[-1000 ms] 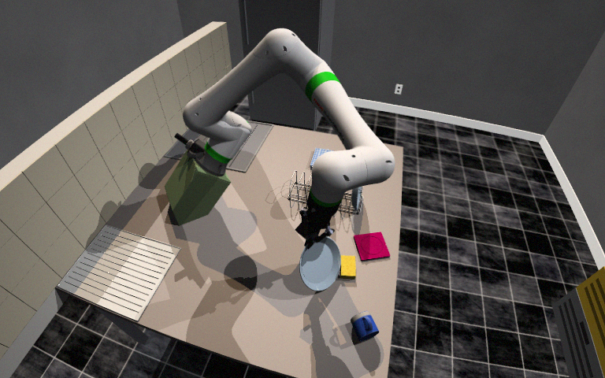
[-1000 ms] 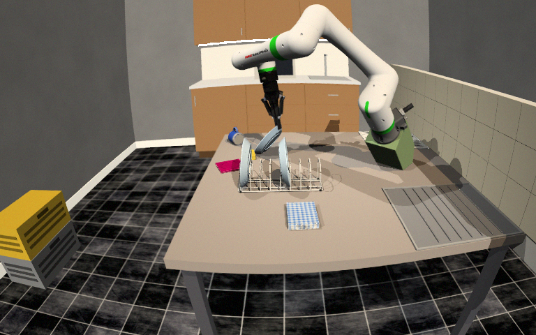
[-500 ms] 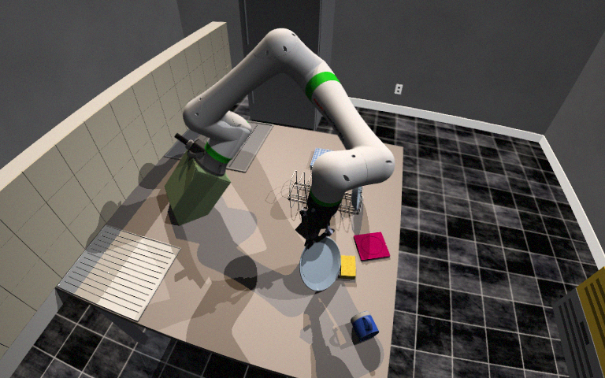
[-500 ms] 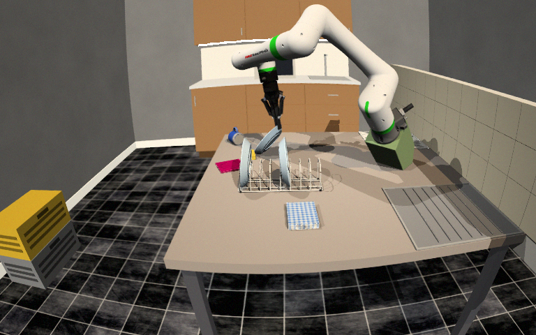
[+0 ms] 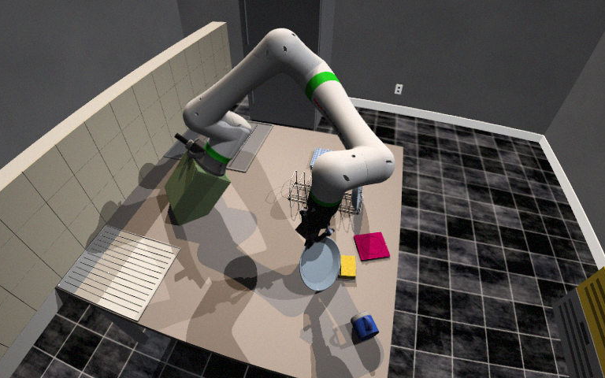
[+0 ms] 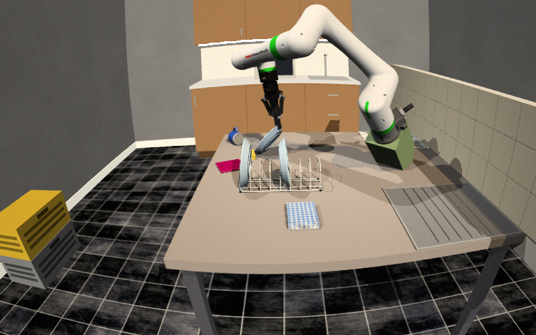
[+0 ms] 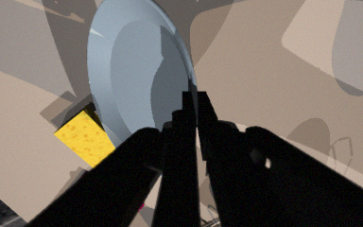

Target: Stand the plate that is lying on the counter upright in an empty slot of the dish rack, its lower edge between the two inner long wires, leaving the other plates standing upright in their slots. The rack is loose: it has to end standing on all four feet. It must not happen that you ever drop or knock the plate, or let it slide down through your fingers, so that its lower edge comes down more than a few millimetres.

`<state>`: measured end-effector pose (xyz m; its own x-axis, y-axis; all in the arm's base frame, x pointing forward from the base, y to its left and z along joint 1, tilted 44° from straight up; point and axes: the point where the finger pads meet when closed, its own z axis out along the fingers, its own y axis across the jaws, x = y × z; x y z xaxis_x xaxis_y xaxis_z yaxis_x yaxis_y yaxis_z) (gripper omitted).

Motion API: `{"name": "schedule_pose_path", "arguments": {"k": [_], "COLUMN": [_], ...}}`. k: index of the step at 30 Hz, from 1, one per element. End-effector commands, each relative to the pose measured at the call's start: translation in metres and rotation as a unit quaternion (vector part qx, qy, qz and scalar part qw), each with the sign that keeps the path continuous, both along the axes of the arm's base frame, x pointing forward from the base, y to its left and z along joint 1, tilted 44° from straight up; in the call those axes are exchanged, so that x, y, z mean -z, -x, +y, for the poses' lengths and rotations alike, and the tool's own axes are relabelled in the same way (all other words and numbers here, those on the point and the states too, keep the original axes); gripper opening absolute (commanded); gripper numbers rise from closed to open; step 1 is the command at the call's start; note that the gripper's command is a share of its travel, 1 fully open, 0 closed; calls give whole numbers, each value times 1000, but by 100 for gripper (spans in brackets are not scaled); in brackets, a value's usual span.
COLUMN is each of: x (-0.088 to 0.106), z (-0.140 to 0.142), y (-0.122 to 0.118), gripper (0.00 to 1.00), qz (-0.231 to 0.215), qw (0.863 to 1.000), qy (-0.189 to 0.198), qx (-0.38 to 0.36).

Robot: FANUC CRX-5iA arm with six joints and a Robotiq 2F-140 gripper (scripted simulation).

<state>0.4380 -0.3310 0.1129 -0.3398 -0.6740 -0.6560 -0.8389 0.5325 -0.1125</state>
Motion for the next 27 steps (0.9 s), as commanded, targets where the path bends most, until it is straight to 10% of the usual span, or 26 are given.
{"name": "schedule_pose_path", "arguments": {"k": [1,27], "x": [-1,-17], "z": [-1,-10], "y": [1,13], "gripper": [10,10], "qz": [0,0], "qw": [1000,1000], "qy": [1,1], "qx": [1,1]}}
